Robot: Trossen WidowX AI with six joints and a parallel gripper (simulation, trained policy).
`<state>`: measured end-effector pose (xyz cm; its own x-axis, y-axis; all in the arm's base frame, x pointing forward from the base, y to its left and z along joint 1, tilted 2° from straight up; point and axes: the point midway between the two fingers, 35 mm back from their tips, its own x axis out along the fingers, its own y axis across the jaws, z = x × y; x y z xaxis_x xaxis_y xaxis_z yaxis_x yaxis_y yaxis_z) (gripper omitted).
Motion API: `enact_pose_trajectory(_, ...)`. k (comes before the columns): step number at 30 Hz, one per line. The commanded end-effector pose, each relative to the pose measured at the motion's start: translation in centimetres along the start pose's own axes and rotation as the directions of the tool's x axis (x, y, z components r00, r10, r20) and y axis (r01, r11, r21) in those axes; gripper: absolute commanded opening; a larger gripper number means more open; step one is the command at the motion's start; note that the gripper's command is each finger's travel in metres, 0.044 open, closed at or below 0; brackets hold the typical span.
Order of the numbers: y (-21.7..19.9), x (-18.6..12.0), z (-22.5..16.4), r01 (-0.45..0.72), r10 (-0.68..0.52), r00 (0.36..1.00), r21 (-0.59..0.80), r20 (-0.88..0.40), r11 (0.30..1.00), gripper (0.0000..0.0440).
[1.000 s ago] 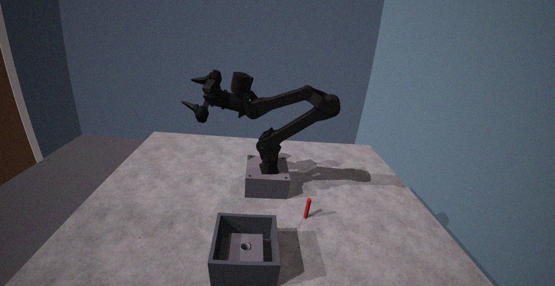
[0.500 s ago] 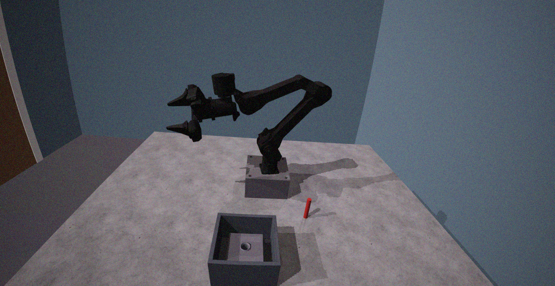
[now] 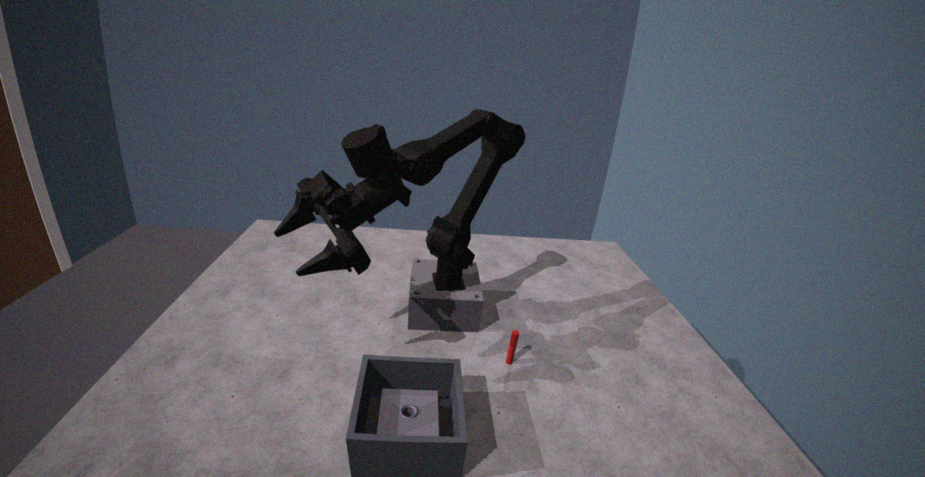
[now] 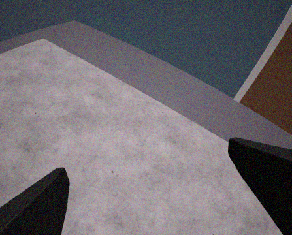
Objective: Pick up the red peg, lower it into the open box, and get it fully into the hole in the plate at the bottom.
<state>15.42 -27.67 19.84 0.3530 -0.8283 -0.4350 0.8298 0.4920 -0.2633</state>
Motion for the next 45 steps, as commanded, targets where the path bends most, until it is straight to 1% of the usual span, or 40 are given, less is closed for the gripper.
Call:
enact_pose_trajectory(1, 3.8, -0.5, 0.6, -0.095, 0.096, 0.994, 0.028, -0.045, 0.995, 0.0440)
enact_pose_trajectory(6, 8.7, -1.9, 0.8, -0.206, 0.212, 0.971, 0.065, -0.108, 0.976, 0.0440)
enact_pose_trajectory(12, 13.9, -4.6, 0.3, -0.307, 0.324, 0.926, 0.111, -0.194, 0.945, 0.0440)
enact_pose_trajectory(17, 17.5, -7.3, -0.7, -0.363, 0.390, 0.879, 0.146, -0.274, 0.920, 0.0440)
enact_pose_trajectory(22, 20.3, -10.3, -2.3, -0.391, 0.428, 0.829, 0.173, -0.360, 0.904, 0.0440)
enact_pose_trajectory(27, 22.3, -13.4, -4.3, -0.397, 0.437, 0.781, 0.186, -0.447, 0.899, 0.0440)
enact_pose_trajectory(32, 23.4, -16.2, -6.7, -0.383, 0.418, 0.738, 0.181, -0.530, 0.906, 0.0440)
enact_pose_trajectory(39, 23.9, -19.4, -10.3, -0.341, 0.354, 0.687, 0.148, -0.634, 0.928, 0.0440)
enact_pose_trajectory(45, 23.7, -21.2, -13.1, -0.289, 0.279, 0.657, 0.107, -0.700, 0.951, 0.0440)
